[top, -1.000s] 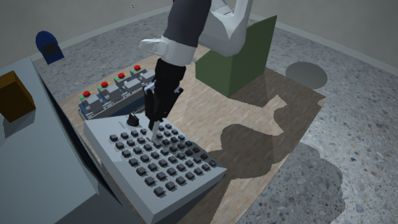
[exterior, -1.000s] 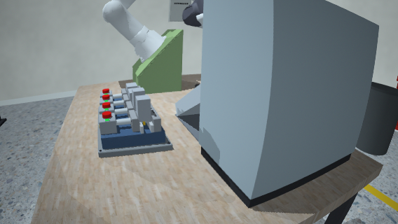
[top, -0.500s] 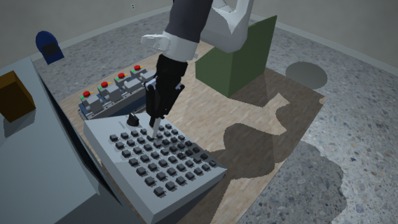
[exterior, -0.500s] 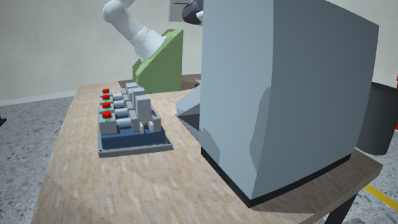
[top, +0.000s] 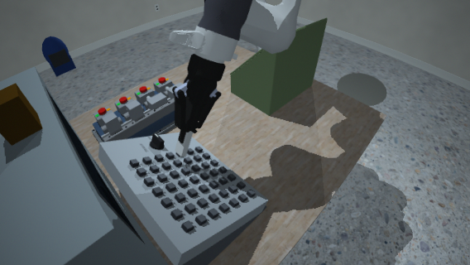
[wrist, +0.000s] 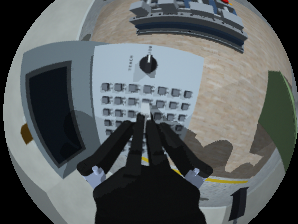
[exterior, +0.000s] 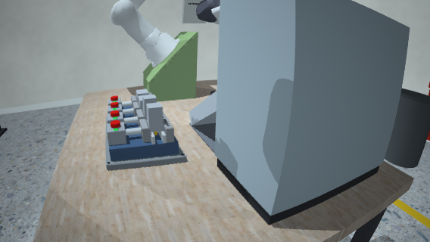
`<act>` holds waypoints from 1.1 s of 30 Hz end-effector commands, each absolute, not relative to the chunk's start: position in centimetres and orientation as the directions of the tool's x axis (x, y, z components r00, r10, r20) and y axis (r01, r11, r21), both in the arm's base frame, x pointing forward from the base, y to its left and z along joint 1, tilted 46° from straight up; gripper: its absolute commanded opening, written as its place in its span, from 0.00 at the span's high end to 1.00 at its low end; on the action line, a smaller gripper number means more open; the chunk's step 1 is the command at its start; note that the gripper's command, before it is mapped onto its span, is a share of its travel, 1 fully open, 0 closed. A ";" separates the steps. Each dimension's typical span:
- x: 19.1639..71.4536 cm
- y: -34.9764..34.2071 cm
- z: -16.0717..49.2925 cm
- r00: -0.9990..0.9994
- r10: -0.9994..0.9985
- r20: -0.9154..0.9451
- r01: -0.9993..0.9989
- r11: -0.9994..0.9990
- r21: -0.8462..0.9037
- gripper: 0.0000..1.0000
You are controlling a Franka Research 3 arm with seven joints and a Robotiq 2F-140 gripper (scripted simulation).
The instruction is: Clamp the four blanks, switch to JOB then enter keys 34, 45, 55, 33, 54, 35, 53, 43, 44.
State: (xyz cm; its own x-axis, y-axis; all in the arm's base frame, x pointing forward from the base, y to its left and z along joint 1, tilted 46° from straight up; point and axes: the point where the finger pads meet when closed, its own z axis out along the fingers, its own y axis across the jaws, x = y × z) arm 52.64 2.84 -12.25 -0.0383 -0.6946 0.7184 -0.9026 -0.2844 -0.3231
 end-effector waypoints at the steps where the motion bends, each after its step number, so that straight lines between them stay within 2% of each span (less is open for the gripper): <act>1: 52.4 2.7 -12.1 -0.043 -0.692 0.720 -0.905 -0.278 -0.321 1.00; 21: 49.3 1.8 -13.1 -0.043 -0.692 0.720 -0.905 -0.278 -0.321 1.00; 33: 49.5 1.5 -13.4 -0.043 -0.692 0.720 -0.905 -0.278 -0.321 1.00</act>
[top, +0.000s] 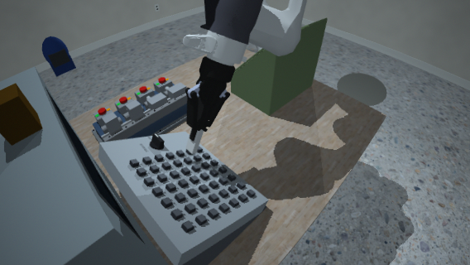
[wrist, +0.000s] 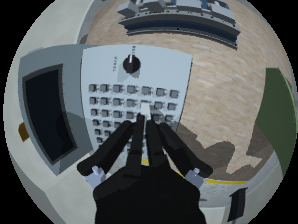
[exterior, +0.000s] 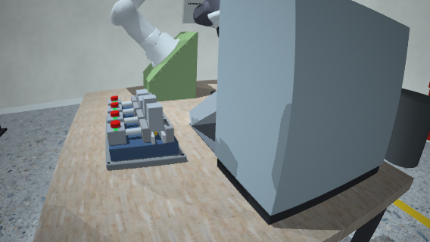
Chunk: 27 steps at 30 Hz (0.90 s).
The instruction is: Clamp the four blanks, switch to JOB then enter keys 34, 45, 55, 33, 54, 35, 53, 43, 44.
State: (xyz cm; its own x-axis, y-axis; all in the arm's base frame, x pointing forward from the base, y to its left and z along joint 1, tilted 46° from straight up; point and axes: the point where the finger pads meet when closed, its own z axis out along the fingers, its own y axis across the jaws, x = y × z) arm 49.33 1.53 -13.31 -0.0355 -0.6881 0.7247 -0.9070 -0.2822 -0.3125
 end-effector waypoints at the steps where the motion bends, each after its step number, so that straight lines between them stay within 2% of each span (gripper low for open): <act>1: 49.5 1.4 -13.5 -0.043 -0.692 0.720 -0.905 -0.278 -0.321 1.00; 27: 50.2 0.4 -14.5 -0.043 -0.692 0.720 -0.905 -0.278 -0.321 1.00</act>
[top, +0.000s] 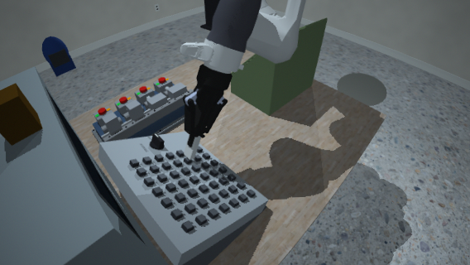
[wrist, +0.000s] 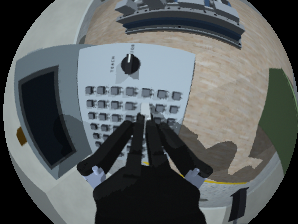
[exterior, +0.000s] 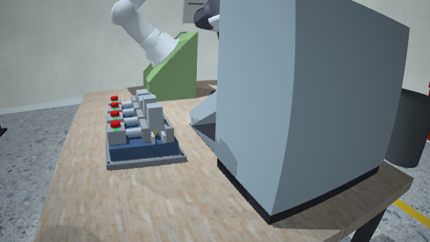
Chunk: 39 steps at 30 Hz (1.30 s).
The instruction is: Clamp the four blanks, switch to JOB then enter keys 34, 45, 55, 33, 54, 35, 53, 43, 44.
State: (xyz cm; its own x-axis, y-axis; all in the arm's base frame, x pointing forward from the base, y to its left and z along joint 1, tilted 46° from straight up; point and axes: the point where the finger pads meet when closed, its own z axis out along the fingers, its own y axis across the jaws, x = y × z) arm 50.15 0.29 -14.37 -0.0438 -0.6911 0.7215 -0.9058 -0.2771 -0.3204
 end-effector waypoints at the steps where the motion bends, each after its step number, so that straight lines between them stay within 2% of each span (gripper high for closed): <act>1: 50.2 0.4 -14.5 -0.043 -0.692 0.720 -0.905 -0.278 -0.321 1.00; 39: 50.7 -0.5 -15.2 -0.043 -0.692 0.720 -0.905 -0.278 -0.321 1.00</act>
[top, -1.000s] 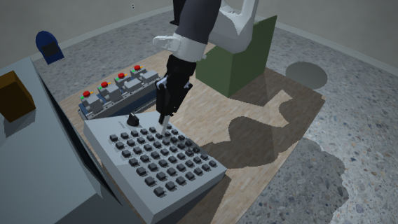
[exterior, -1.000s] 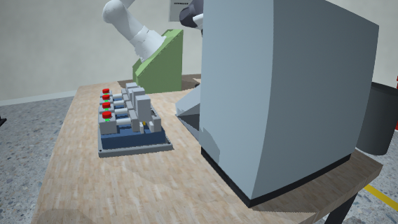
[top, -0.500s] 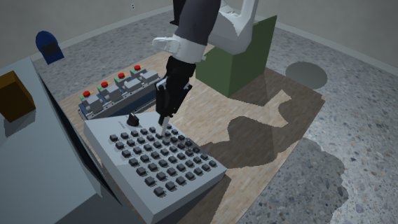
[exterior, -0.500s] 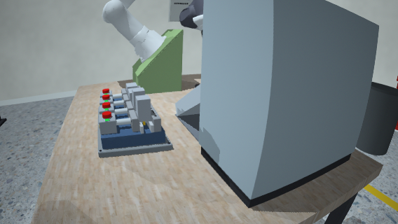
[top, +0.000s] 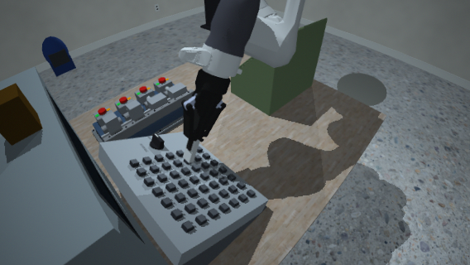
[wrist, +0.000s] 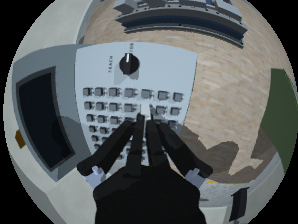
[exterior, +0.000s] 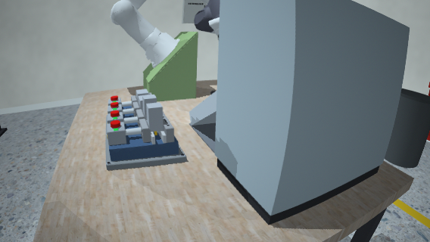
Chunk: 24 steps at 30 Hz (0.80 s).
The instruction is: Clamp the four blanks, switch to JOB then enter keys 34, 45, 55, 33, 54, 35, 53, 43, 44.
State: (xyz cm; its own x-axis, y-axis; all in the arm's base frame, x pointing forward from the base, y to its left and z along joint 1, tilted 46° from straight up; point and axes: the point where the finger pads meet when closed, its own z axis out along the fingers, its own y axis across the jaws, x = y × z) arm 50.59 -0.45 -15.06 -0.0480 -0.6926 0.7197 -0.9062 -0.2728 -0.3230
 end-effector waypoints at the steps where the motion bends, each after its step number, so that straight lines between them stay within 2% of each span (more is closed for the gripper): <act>1: 50.7 -0.5 -15.2 -0.043 -0.692 0.720 -0.905 -0.278 -0.321 1.00; 24: 50.8 -0.6 -15.4 -0.043 -0.692 0.720 -0.905 -0.278 -0.321 1.00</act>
